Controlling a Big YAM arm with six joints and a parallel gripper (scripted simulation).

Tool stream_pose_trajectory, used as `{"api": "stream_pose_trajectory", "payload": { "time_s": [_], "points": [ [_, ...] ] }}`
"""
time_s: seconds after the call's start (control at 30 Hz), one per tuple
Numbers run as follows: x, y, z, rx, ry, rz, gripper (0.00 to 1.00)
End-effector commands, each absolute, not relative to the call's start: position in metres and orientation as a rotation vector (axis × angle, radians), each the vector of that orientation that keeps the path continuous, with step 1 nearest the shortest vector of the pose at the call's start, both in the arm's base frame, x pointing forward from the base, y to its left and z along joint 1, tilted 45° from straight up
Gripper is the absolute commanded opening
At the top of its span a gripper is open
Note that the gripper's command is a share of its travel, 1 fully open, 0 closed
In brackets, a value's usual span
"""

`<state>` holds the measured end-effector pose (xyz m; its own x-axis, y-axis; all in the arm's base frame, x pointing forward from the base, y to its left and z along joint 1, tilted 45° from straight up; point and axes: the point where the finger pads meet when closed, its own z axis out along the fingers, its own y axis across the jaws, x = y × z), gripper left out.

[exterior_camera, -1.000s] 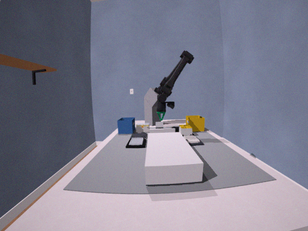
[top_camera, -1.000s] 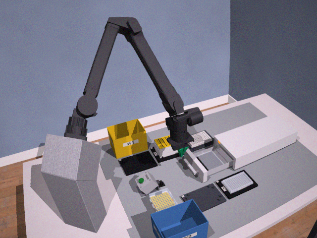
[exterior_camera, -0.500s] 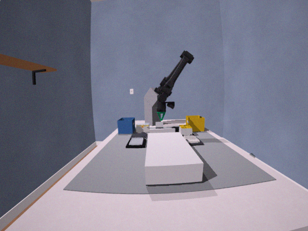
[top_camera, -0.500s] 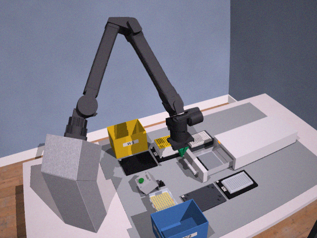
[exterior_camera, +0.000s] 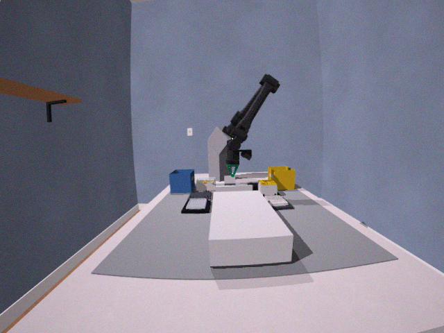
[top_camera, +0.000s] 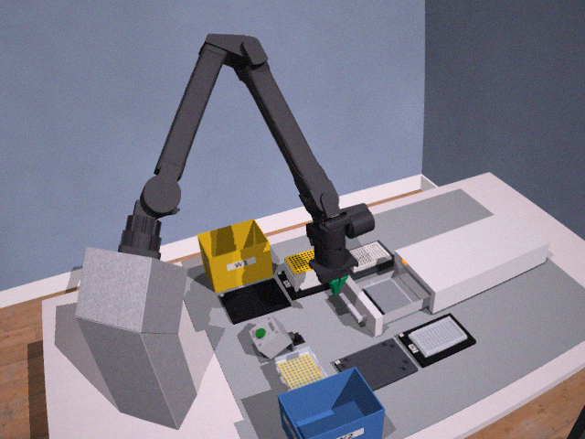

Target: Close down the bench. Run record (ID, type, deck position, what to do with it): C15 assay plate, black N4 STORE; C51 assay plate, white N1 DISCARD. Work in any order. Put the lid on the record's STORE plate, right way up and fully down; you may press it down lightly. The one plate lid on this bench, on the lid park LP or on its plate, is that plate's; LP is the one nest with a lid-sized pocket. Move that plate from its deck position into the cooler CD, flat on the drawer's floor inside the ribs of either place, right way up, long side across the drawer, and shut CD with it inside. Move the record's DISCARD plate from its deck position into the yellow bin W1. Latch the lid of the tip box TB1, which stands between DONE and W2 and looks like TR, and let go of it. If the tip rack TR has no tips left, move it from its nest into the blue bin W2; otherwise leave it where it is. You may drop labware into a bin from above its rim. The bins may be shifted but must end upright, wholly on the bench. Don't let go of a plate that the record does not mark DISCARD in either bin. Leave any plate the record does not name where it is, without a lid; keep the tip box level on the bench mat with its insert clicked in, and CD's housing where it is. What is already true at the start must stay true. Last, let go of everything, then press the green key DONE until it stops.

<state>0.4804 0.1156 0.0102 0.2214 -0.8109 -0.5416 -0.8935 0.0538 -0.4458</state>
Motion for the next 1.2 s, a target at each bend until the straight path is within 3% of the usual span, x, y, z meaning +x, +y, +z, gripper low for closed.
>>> {"api": "stream_pose_trajectory", "payload": {
  "time_s": [0.0,1.17],
  "points": [
    [0.489,0.126,0.007,-1.755,1.576,0.139,0.00],
    [0.502,0.150,-0.024,-1.755,1.579,0.144,0.00]
  ]
}}
